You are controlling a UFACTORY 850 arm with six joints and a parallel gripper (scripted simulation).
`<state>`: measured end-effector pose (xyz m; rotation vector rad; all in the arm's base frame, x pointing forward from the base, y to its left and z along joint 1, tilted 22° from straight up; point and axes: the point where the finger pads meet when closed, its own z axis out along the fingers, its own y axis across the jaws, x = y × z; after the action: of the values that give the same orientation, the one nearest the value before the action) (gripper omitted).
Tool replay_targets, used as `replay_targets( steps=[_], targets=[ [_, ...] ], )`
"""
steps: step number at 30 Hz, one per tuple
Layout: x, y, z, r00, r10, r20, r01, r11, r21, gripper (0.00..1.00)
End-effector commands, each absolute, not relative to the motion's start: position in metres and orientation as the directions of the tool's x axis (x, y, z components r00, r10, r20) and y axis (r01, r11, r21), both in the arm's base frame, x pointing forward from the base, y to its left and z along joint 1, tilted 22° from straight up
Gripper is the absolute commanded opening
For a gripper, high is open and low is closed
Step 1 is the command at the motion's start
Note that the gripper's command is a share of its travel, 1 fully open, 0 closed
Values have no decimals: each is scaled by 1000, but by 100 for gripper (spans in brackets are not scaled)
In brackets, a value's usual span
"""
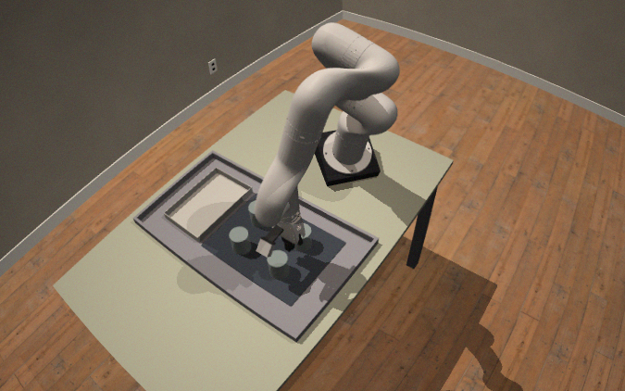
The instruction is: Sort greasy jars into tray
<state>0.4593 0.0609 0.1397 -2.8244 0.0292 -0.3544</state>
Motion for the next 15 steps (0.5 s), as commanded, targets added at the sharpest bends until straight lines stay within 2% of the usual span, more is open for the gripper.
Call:
replay_targets(
  steps=[1,10,15],
  targets=[
    [455,54,161,969,-56,241,17,-957,-291,0],
    [441,39,211,969,-56,241,17,-957,-291,0],
    [442,16,203,969,-56,241,17,-957,-291,0]
  ],
)
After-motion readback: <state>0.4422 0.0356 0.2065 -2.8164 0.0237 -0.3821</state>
